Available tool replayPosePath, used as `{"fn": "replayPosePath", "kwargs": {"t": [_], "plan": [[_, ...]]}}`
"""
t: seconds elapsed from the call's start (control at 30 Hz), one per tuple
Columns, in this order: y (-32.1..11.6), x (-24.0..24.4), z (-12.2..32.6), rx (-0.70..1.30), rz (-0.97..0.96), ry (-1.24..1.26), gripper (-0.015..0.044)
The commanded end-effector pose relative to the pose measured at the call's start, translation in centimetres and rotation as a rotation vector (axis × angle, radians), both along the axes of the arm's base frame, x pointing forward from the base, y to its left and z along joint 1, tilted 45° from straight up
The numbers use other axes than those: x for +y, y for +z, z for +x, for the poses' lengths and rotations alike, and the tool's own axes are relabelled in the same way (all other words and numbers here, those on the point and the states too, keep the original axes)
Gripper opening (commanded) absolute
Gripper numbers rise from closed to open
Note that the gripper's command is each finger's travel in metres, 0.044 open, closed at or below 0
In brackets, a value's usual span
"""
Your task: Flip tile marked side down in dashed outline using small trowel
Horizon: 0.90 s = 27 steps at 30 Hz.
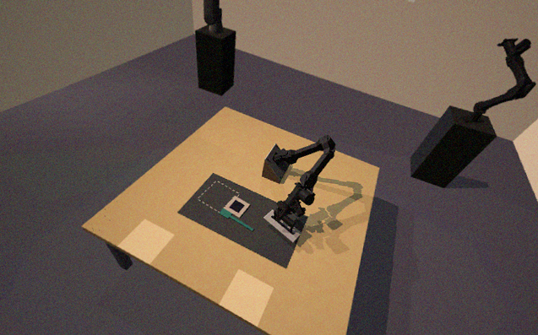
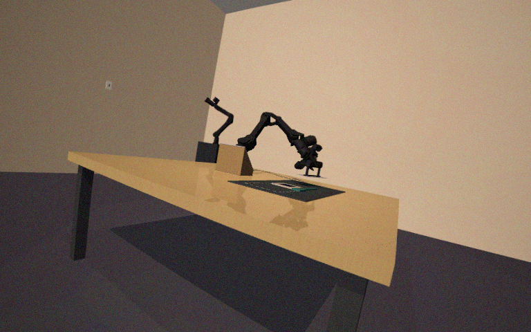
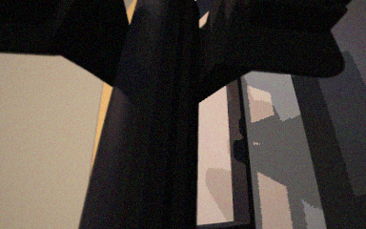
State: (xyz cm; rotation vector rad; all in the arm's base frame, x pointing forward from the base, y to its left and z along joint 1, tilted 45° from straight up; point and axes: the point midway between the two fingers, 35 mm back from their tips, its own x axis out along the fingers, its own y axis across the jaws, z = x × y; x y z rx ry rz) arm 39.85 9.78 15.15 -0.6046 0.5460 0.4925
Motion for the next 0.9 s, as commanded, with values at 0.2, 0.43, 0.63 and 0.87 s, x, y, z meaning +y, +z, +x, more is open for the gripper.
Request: {"fn": "replayPosePath", "kwargs": {"t": [0.2,0.43,0.63,0.87], "plan": [[-3.8,-3.2,0.8,-0.043,0.022,0.033,0.0],[-6.0,-5.1,0.6,-0.083,0.038,0.064,0.0],[-7.5,-6.4,0.1,-0.127,0.057,0.093,0.0],[-8.4,-7.4,-0.5,-0.161,0.069,0.115,0.0]]}}
